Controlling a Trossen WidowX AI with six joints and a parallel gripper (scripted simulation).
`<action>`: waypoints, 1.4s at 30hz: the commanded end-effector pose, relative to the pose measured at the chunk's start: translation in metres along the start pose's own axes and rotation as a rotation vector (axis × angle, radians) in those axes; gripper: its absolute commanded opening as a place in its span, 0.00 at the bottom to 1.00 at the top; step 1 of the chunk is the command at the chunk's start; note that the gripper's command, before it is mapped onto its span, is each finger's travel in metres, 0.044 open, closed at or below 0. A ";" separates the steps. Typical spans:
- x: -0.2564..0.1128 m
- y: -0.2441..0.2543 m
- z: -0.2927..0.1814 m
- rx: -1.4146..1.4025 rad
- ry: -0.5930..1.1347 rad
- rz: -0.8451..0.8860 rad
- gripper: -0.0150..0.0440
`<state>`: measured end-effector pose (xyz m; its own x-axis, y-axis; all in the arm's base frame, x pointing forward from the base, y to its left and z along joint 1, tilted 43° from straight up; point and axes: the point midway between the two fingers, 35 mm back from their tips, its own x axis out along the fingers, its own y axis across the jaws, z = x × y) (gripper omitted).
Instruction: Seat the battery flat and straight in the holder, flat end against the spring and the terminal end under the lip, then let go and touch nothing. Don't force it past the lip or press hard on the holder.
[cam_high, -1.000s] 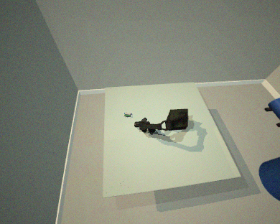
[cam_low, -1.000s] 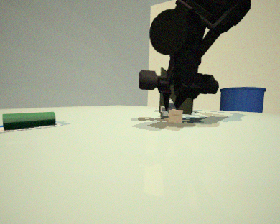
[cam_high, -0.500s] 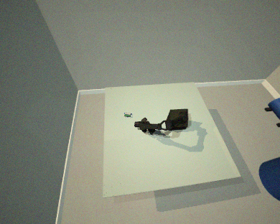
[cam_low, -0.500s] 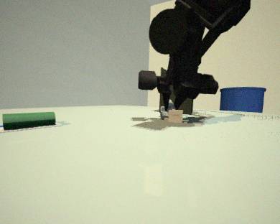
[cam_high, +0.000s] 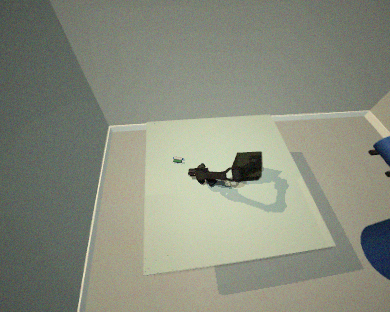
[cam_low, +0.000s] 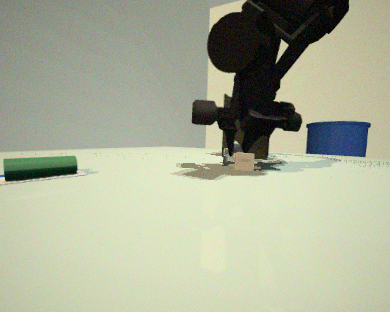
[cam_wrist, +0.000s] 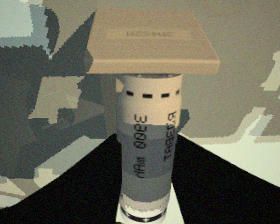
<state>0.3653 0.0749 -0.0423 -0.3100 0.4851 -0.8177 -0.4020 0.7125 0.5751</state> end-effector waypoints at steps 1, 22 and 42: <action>-0.001 -0.003 0.007 -0.006 -0.049 -0.012 0.38; 0.004 -0.004 0.006 0.003 -0.140 -0.013 0.38; 0.007 -0.003 0.002 0.008 -0.220 -0.010 0.38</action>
<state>0.3610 0.0765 -0.0515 -0.1447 0.5655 -0.8119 -0.3883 0.7223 0.5723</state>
